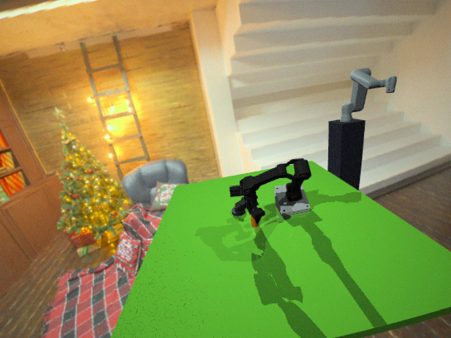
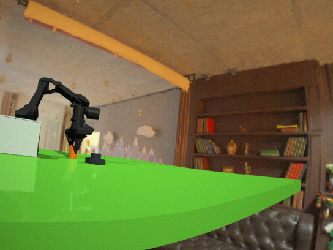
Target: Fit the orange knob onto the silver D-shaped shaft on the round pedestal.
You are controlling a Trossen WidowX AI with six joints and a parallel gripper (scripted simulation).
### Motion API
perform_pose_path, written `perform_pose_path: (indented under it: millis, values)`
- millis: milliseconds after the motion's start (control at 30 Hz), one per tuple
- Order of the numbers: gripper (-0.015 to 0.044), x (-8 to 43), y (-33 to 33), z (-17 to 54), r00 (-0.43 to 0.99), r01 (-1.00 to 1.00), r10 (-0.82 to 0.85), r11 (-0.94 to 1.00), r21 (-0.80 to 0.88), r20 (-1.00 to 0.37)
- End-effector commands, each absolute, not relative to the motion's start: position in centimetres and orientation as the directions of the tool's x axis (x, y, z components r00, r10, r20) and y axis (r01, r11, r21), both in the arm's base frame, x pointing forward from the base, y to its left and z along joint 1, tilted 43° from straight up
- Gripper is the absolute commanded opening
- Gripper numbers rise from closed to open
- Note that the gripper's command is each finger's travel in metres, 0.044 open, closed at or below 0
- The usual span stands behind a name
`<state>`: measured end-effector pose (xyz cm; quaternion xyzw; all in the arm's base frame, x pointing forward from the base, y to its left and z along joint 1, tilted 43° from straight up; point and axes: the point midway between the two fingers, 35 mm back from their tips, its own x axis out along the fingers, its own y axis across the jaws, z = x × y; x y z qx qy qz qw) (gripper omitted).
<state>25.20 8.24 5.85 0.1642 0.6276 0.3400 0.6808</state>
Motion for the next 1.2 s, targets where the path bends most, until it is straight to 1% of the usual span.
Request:
perform_pose_path:
  millis: [0, 600, 933, 1100, 1167]
  values:
    - [0.044, 25.1, 8.7, 5.3, -0.024, -0.249, 0.674, 0.712, 0.657, -0.739]
    - [0.044, 24.8, 10.5, 3.5, -0.024, -0.249, 0.677, 0.708, 0.66, -0.736]
    - [0.0177, 24.8, 10.5, 3.5, -0.024, -0.249, 0.677, 0.708, 0.66, -0.736]
    - [0.0144, 24.8, 10.5, 3.5, -0.024, -0.249, 0.677, 0.708, 0.66, -0.736]
    - [0.0092, 24.8, 10.4, 3.6, -0.024, -0.249, 0.677, 0.709, 0.66, -0.736]
